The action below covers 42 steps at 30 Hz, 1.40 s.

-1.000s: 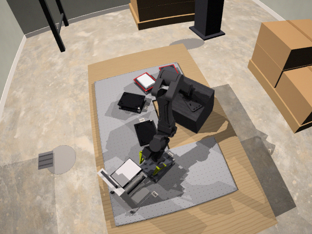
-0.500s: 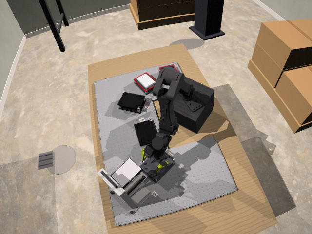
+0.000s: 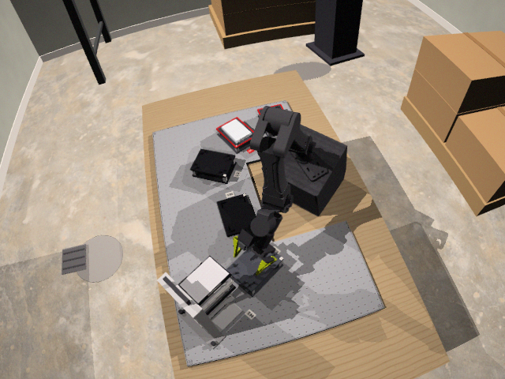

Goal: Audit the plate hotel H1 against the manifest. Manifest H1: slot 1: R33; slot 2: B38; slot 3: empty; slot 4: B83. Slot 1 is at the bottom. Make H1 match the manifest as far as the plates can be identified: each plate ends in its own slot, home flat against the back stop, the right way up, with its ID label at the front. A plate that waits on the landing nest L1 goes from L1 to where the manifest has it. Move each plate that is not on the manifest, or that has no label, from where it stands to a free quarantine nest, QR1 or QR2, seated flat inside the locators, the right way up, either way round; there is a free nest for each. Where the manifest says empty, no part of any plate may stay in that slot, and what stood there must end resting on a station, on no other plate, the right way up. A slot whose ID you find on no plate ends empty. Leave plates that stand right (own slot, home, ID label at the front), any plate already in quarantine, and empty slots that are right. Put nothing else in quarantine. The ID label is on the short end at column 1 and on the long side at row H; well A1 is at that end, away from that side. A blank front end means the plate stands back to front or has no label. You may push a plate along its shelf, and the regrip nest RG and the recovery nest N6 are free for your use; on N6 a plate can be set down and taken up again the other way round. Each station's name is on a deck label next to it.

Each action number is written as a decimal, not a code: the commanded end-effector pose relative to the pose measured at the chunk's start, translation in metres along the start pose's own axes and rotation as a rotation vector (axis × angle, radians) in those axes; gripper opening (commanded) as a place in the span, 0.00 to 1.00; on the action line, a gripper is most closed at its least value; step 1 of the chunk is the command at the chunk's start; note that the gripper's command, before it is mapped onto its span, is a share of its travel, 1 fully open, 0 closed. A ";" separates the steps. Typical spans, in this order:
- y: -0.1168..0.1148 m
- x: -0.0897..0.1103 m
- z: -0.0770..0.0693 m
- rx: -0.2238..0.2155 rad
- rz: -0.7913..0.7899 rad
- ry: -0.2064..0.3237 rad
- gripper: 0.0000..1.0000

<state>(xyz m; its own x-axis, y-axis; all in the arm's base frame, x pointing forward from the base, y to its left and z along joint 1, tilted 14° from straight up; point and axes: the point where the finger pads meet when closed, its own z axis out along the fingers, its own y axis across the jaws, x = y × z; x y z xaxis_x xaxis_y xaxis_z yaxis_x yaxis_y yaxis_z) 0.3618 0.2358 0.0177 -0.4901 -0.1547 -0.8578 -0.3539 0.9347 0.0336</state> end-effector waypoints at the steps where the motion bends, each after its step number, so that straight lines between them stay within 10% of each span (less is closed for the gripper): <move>1: 0.001 0.003 -0.010 0.004 -0.002 0.006 1.00; 37: 0.000 0.013 -0.062 0.004 -0.002 0.007 1.00; 42: 0.005 -0.012 -0.066 -0.005 0.010 -0.030 1.00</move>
<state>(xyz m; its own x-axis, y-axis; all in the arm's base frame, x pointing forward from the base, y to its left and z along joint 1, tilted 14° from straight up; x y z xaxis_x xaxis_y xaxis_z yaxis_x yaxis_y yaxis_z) 0.3120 0.2175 0.0525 -0.4755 -0.1407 -0.8684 -0.3555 0.9337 0.0434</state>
